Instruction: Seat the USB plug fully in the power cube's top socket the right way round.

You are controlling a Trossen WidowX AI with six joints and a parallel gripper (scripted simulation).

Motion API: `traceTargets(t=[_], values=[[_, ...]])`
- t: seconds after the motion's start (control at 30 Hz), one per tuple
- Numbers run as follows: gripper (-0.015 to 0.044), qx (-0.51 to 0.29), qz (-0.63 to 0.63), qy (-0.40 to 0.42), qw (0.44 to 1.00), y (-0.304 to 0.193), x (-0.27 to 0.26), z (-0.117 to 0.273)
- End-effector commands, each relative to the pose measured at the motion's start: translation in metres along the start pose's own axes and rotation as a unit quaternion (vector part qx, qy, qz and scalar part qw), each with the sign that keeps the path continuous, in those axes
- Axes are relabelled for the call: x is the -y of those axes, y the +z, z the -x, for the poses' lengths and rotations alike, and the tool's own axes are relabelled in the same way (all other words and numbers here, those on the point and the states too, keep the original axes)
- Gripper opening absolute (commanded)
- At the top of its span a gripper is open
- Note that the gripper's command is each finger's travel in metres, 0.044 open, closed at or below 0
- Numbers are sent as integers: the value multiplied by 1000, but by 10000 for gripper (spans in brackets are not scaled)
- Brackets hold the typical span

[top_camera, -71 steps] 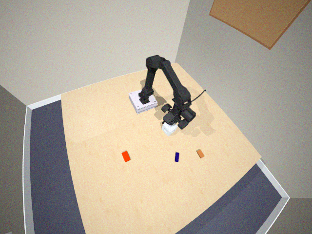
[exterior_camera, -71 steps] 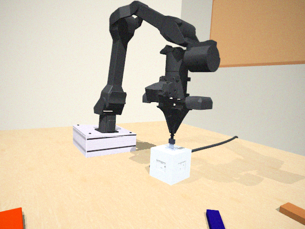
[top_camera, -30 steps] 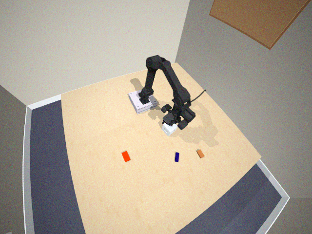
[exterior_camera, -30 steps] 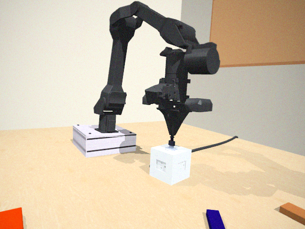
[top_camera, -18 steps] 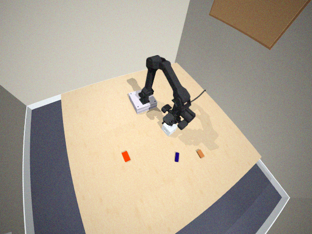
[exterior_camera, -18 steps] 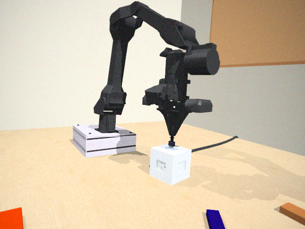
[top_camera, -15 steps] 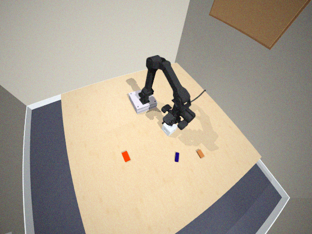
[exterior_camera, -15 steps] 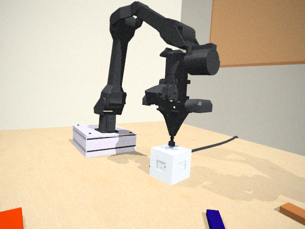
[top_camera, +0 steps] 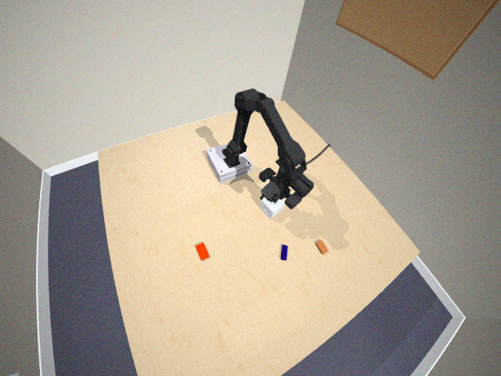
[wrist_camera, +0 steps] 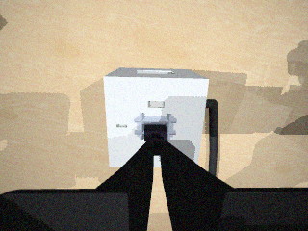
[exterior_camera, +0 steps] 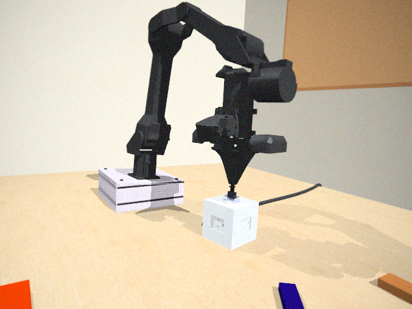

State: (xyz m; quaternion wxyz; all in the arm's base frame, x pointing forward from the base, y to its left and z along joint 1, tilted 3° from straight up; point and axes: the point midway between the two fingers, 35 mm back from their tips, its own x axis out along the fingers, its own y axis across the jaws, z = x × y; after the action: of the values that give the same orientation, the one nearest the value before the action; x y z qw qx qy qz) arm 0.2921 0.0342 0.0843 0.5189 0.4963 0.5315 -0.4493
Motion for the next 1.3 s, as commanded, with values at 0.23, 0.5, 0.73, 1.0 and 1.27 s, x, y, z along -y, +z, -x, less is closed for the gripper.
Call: traceTargets(t=[0.23, 0.5, 0.73, 1.0, 1.27], values=[[0, 0, -3, -1, 1000, 0, 0, -2], [0, 0, -3, -1, 1000, 0, 0, -3], [0, 0, -3, -1, 1000, 0, 0, -4], [0, 0, -3, -1, 1000, 0, 0, -5], [0, 0, -3, -1, 1000, 0, 0, -6]])
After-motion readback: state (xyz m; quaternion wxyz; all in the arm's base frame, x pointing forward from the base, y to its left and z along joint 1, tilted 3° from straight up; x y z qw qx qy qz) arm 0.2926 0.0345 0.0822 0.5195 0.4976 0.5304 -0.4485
